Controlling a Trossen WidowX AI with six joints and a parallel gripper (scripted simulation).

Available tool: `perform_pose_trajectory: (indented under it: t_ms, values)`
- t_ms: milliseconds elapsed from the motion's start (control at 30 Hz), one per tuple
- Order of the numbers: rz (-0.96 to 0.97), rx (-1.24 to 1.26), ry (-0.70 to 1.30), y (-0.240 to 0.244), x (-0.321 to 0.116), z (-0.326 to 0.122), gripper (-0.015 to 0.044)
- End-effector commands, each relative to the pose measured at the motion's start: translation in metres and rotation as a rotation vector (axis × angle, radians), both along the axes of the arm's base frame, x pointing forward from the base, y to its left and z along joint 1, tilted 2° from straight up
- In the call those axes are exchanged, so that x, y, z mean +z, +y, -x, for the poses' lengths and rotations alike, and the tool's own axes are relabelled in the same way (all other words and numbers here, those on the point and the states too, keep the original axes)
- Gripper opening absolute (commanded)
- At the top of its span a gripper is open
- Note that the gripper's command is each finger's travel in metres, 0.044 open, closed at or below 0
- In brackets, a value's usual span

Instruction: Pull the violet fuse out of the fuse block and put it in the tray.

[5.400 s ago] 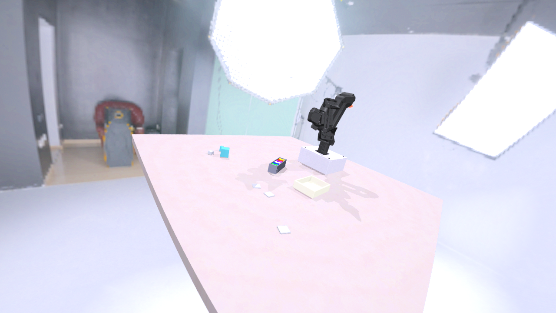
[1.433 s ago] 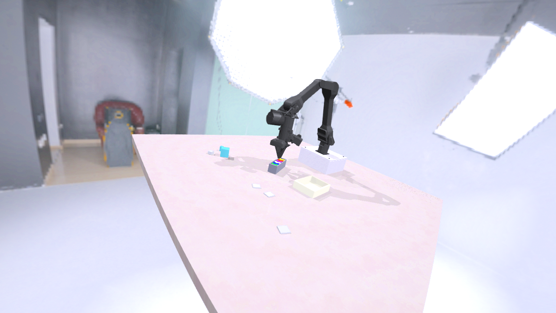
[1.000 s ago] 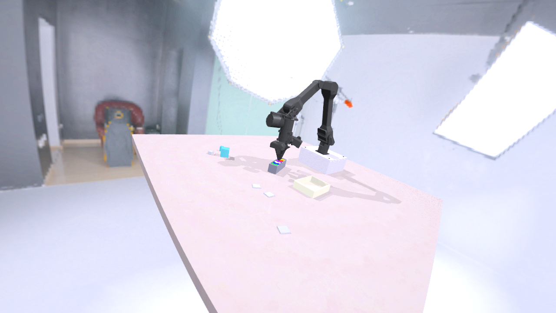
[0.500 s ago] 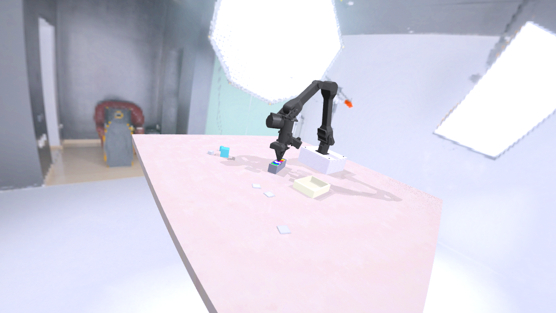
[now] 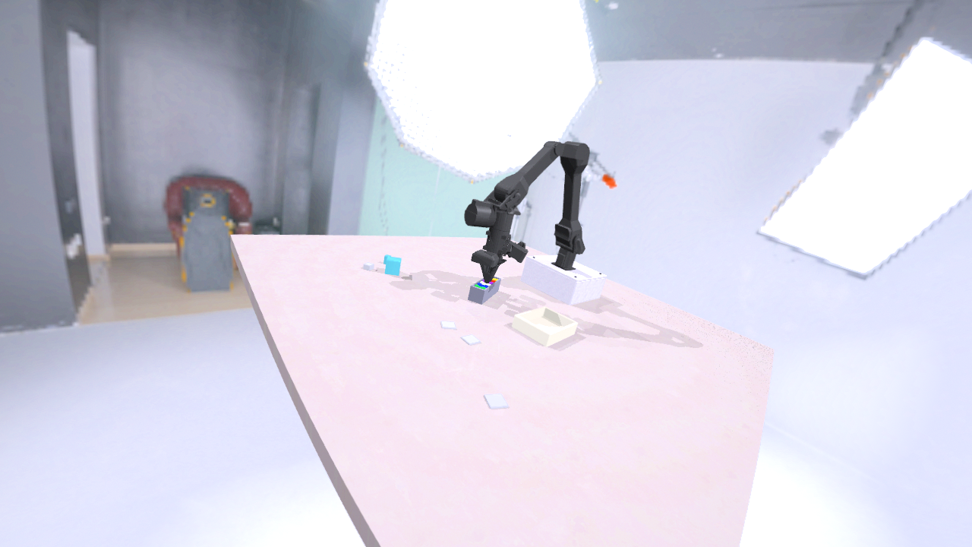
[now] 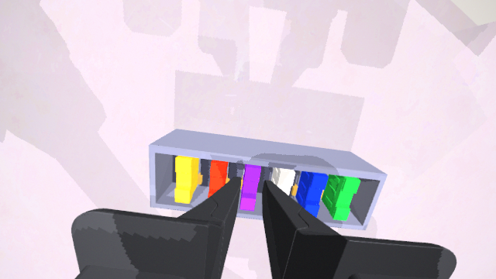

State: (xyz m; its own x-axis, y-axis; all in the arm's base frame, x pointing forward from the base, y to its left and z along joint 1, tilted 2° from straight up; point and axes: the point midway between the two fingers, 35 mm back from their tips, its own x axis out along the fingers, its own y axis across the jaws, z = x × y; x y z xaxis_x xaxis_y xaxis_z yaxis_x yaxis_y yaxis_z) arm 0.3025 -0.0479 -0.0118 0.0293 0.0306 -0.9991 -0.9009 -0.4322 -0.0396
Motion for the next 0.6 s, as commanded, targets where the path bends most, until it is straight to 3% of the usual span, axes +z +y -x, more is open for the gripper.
perform_pose_trajectory:
  t_ms: [0,267,567]
  values:
    - [0.0,0.0,0.0,0.0,0.0001,-0.0001,0.0054]
    - [0.0,0.0,0.0,0.0,0.0001,-0.0001,0.0001]
    - [0.0,0.0,0.0,-0.0001,0.0027,-0.0002,0.0]
